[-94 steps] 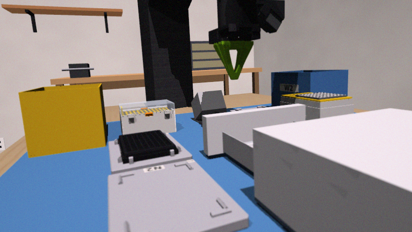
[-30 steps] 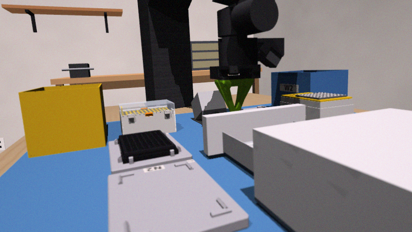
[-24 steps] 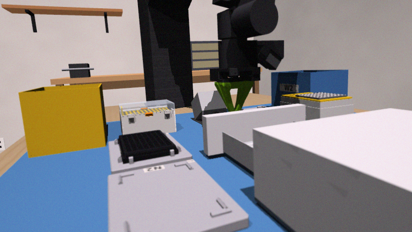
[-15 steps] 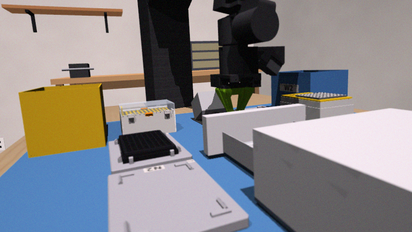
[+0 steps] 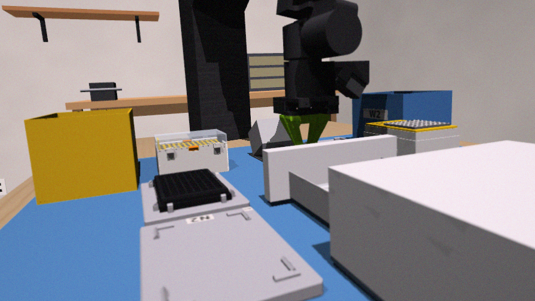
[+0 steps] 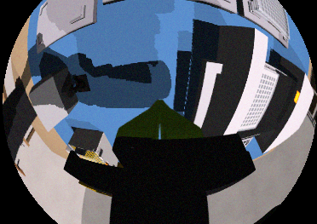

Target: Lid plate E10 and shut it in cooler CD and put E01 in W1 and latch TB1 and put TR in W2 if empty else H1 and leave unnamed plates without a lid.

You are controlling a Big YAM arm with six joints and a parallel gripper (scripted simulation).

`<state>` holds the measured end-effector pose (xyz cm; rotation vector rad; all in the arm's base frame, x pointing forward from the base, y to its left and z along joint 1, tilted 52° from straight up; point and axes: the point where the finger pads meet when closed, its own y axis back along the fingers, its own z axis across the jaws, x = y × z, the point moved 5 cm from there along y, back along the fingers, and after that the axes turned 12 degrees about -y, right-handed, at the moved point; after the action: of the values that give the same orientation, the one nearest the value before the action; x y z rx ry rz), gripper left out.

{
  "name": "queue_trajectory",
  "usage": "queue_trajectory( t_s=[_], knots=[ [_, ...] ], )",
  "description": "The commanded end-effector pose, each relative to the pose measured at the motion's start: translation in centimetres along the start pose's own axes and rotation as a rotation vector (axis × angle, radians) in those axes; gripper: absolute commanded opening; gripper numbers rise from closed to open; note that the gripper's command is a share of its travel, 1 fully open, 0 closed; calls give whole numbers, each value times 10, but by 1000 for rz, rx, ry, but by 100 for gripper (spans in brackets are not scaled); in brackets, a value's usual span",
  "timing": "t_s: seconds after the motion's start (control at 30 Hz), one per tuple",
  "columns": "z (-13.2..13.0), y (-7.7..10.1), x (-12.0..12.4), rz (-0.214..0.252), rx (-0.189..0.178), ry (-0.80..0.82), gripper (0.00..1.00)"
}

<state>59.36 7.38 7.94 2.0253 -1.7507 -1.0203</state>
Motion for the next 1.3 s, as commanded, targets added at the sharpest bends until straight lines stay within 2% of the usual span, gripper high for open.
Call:
queue_trajectory(
  t_s=[0.0,0.93,0.97,1.03,1.27],
  knots=[
    [-4,3,-2,-5,13,0,0],
    [-4,3,-2,-5,13,0,0],
    [-10,2,-6,-11,25,-4,0],
    [-12,5,-5,-6,14,-6,0],
    [-29,11,-7,-7,31,-4,0]
  ],
)
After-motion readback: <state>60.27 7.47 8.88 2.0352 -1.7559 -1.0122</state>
